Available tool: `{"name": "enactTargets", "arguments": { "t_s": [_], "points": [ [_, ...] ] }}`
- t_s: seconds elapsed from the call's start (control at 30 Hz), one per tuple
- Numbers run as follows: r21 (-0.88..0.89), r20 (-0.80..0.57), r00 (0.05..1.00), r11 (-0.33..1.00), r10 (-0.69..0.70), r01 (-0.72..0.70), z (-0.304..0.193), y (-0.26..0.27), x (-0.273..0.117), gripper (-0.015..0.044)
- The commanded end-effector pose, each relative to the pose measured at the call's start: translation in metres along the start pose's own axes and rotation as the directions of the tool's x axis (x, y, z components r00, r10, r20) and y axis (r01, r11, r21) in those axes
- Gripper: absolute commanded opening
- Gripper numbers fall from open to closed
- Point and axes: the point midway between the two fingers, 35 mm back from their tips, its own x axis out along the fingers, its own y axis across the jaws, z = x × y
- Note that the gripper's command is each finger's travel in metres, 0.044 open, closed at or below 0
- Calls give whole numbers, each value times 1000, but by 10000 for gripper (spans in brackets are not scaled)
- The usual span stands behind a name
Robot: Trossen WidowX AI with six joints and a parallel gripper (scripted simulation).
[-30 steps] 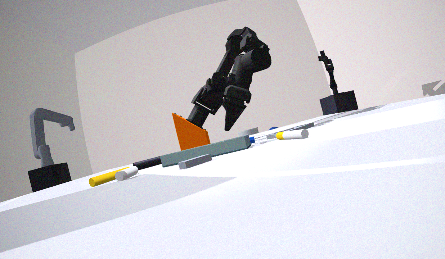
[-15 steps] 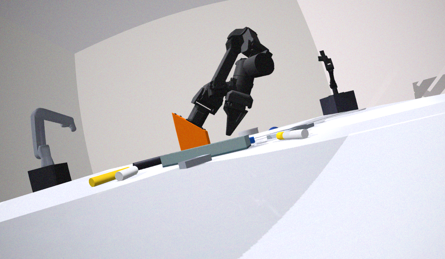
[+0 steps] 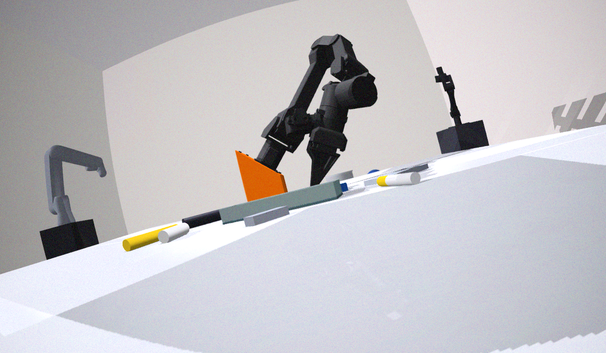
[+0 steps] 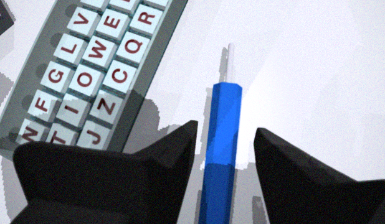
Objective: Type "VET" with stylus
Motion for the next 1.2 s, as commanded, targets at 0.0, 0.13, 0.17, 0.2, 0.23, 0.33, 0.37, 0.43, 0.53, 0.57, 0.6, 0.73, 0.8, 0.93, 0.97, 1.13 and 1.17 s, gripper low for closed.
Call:
{"name": "enactTargets", "arguments": {
  "t_s": [0.0,0.13,0.17,0.2,0.23,0.33,0.37,0.43,0.53,0.57,0.6,0.73,0.8,0.93,0.97,1.13,1.17],
  "points": [
    [2,5,1000,1000,-1,1,-1,0,4,150],
    [2,5,1000,1000,-1,1,-3,0,7,150],
    [2,5,1000,1000,-1,1,-3,0,8,150],
    [2,5,1000,1000,-1,1,-3,0,8,150],
    [2,5,1000,1000,-1,1,-4,0,9,150],
    [2,5,1000,1000,-2,2,-5,0,12,150],
    [2,5,1000,1000,-2,2,-6,0,12,150],
    [2,5,1000,1000,-2,2,-6,0,13,150],
    [2,5,1000,1000,-2,2,-7,0,15,150],
    [2,5,1000,1000,-2,2,-7,0,15,150],
    [2,5,1000,1000,-2,2,-7,0,15,150],
    [0,0,1000,1000,-2,2,-7,0,13,45],
    [0,0,1000,1000,-2,2,-7,0,13,12],
    [0,0,1000,1000,-2,2,-7,0,13,0],
    [0,0,1000,1000,-2,2,-7,0,13,0],
    [0,0,1000,1000,-2,2,-6,0,11,0],
    [0,1,1000,1000,-2,2,-5,0,9,0]
  ]
}}
